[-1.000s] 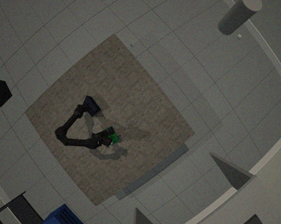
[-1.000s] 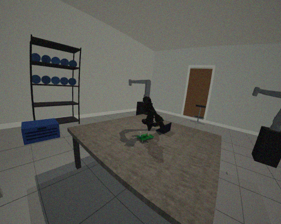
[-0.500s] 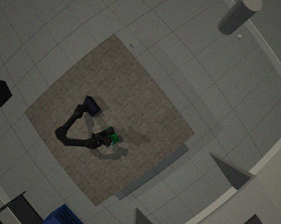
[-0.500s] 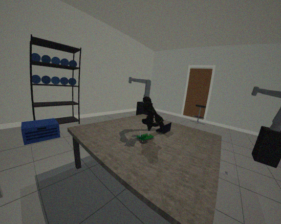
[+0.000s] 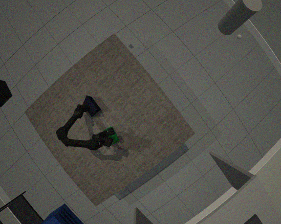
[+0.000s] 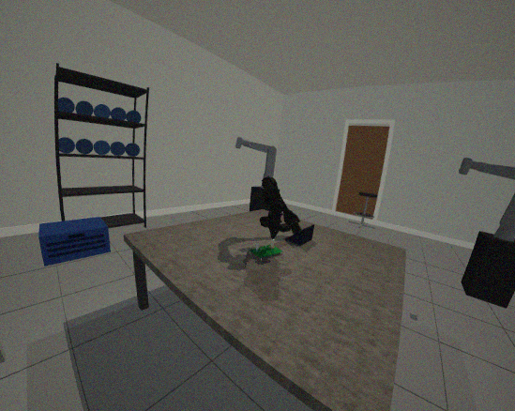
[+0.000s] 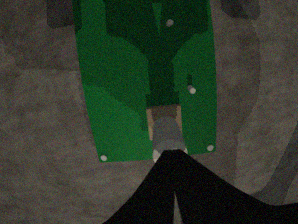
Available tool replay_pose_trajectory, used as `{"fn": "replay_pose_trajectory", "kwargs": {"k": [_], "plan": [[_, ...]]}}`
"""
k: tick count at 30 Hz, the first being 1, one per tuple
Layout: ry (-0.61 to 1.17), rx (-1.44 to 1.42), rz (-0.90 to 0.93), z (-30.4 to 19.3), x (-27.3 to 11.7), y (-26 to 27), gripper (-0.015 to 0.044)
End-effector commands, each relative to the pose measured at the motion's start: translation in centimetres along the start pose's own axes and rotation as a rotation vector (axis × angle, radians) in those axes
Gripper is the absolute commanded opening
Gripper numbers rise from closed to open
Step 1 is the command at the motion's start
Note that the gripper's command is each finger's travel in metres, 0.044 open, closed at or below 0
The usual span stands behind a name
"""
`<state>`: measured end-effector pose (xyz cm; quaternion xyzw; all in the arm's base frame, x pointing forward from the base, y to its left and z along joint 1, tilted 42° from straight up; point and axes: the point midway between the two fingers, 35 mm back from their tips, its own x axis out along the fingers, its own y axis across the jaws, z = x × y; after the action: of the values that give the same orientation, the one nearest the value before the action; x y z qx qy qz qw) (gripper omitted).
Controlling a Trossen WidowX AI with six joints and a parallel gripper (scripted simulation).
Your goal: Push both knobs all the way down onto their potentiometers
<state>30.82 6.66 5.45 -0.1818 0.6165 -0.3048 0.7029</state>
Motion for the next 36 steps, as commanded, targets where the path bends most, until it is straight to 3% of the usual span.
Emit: {"fn": "replay_pose_trajectory", "kwargs": {"k": [1, 3, 11, 19, 36], "plan": [[0.001, 0.000, -0.004, 0.0, -0.6, 0.1, 0.0000], [0.001, 0.000, -0.004, -0.1, -0.9, 0.1, 0.0000], [-0.002, -0.002, -0.002, 0.0, -0.5, 0.0, 0.0210], [-0.051, 0.018, 0.037, 1.4, -1.1, -0.2, 0.0000], [-0.004, 0.004, -0.004, 10.1, -2.0, -0.1, 0.0000]]}}
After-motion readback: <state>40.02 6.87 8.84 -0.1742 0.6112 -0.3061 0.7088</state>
